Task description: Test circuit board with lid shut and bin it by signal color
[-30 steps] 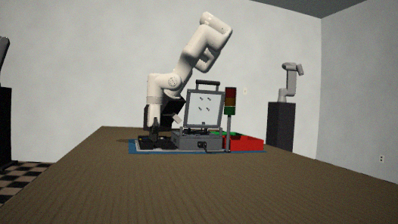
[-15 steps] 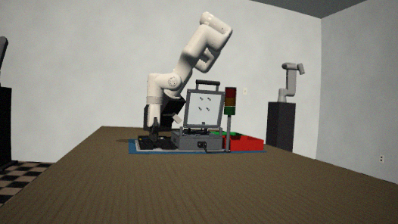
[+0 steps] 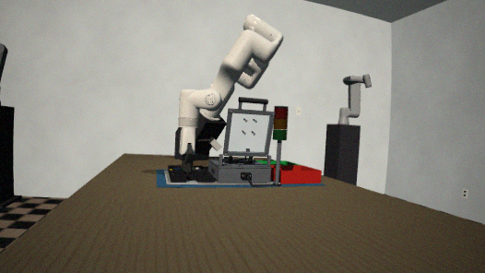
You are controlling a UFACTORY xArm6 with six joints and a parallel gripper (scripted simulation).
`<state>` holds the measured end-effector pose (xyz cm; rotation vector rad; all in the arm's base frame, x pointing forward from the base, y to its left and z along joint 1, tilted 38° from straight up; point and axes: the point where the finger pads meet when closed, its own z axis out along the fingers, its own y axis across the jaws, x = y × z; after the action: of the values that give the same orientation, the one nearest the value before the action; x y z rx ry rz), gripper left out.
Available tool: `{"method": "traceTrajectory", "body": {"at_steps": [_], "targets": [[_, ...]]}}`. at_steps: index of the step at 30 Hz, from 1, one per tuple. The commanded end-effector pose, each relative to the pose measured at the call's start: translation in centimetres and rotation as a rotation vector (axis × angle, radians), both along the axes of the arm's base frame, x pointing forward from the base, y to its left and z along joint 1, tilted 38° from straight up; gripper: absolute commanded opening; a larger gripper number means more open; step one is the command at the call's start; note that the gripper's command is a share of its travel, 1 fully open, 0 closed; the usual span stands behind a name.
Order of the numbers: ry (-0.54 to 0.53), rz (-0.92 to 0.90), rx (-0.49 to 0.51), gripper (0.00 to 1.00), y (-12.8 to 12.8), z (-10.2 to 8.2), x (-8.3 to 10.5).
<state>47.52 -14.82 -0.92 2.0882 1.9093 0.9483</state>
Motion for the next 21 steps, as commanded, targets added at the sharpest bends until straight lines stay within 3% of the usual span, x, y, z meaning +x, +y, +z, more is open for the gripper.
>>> {"method": "traceTrajectory", "body": {"at_steps": [1, 21], "targets": [[-0.001, -0.001, -0.001, 0.79, -0.1, 0.1, 0.0], [-0.001, -0.001, -0.001, 0.79, -0.6, 1.6, -1.0]]}}
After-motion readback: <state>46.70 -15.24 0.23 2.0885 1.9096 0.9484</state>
